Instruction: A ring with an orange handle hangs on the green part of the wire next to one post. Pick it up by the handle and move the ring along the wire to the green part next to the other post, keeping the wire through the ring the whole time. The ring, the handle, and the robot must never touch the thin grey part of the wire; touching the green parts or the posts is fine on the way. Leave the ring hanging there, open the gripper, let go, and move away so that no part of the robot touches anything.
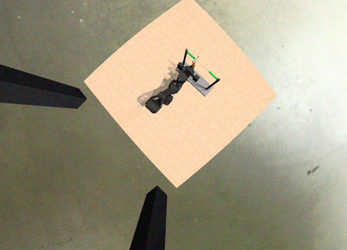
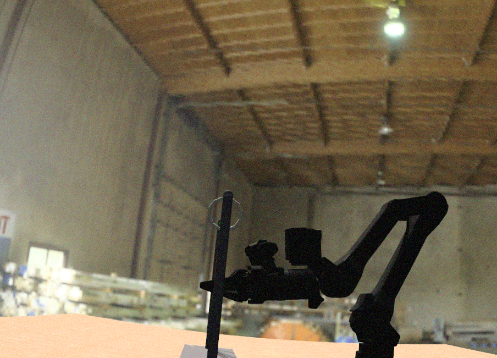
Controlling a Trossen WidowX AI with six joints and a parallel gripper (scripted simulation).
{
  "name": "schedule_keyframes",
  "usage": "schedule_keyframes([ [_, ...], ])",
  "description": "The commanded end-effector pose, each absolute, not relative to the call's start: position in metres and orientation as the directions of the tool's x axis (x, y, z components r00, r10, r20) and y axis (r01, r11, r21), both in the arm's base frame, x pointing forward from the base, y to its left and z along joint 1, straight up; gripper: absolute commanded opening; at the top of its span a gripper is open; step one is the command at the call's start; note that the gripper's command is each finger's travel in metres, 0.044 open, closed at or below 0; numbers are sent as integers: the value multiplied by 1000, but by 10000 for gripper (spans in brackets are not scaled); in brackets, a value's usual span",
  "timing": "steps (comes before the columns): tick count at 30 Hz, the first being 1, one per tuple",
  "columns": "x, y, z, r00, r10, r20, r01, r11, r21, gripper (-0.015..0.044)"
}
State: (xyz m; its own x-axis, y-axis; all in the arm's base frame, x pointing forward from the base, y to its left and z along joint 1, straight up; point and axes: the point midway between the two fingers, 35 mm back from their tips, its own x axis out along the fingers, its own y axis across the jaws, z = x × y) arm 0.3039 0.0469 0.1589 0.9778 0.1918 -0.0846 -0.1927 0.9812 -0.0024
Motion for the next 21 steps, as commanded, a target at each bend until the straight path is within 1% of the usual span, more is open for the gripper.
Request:
schedule_keyframes([
  [1, 303, 51, 159, 978, 192, -86, -193, 981, -2, -150],
  [7, 301, 53, 159, 976, 195, -102, -196, 981, 0, -150],
  [16, 288, 58, 161, 957, 201, -207, -203, 979, 12, -150],
  [21, 287, 59, 157, 955, 202, -216, -204, 979, 13, -150],
])
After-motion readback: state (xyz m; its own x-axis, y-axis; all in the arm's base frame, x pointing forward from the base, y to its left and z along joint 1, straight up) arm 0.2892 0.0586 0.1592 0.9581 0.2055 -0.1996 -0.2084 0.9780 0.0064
